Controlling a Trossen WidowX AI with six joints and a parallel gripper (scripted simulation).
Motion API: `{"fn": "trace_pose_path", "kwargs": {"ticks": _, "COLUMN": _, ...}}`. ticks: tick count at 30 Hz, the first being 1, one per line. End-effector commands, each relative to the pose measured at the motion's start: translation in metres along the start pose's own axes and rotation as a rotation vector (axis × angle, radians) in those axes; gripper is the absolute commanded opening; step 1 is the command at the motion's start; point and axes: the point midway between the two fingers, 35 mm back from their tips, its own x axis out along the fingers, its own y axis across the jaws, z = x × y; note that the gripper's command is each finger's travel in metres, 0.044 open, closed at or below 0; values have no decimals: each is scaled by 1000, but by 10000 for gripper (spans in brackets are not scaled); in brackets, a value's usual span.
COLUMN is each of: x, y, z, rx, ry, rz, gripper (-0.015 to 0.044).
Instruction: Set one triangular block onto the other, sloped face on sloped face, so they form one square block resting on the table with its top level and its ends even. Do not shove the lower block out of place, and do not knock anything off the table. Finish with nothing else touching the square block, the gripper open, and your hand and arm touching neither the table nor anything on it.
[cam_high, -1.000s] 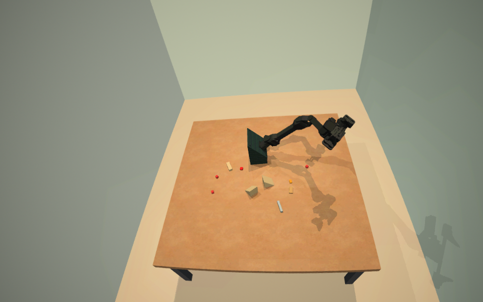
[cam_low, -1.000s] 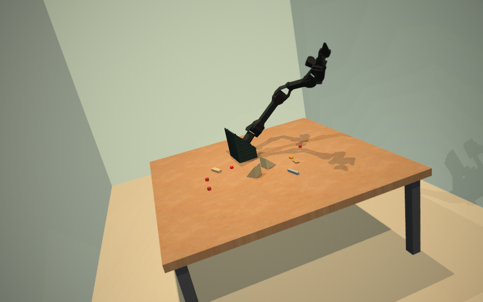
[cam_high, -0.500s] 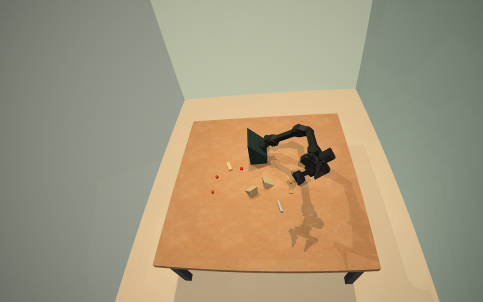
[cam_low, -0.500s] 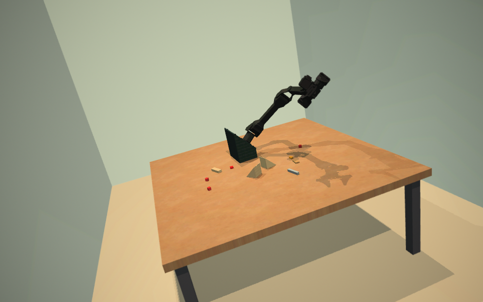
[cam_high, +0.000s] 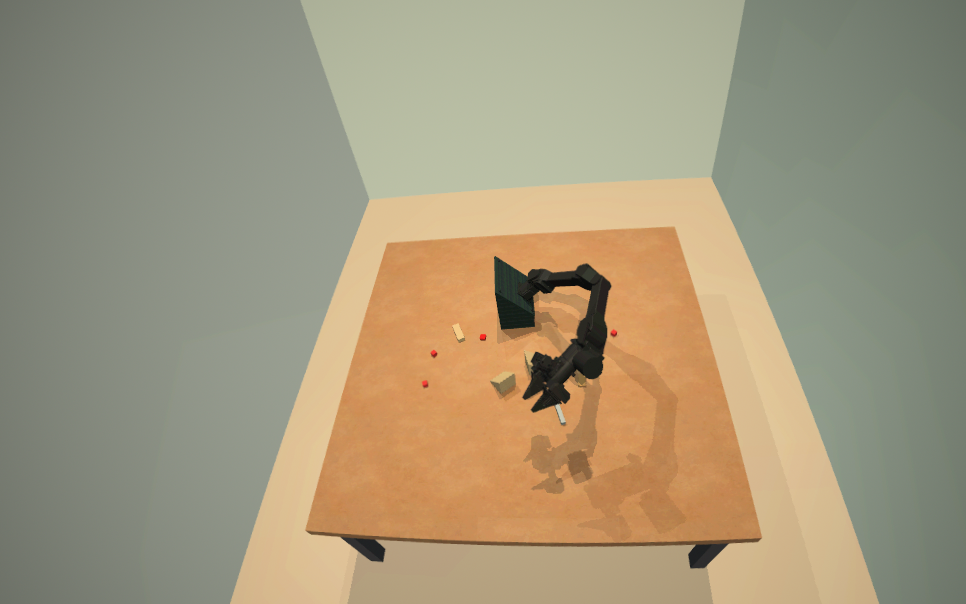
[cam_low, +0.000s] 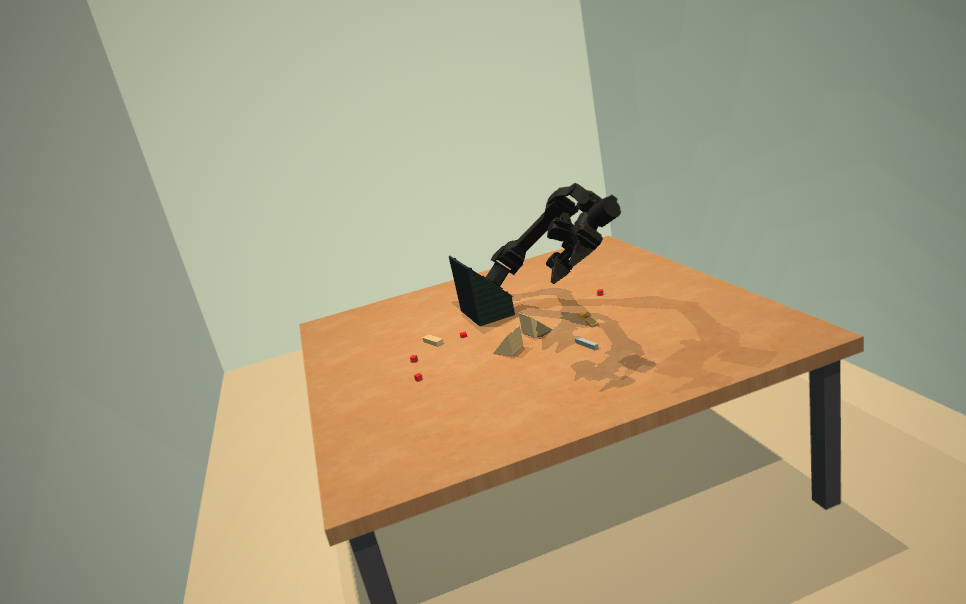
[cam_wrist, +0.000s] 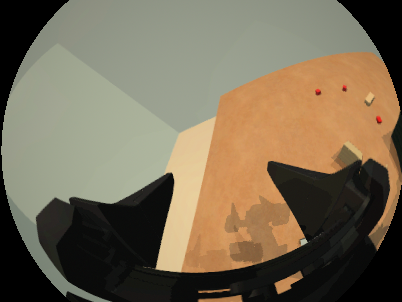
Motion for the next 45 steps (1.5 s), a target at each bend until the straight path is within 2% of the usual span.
{"fn": "trace_pose_path", "kwargs": {"ticks": 1, "x": 32, "y": -57, "z": 4, "rx": 62, "ry": 48, "rz": -247, "gripper": 440}}
{"fn": "trace_pose_path", "kwargs": {"ticks": 8, "x": 50, "y": -160, "z": 9, "rx": 248, "ry": 114, "rz": -720, "gripper": 440}}
{"fn": "trace_pose_path", "kwargs": {"ticks": 13, "x": 37, "y": -227, "z": 9, "rx": 462, "ry": 133, "rz": -1114, "gripper": 440}}
{"fn": "trace_pose_path", "kwargs": {"ticks": 15, "x": 31, "y": -239, "z": 9, "rx": 521, "ry": 131, "rz": -1209, "gripper": 440}}
{"fn": "trace_pose_path", "kwargs": {"ticks": 45, "x": 42, "y": -265, "z": -5, "rx": 528, "ry": 132, "rz": -1220, "gripper": 440}}
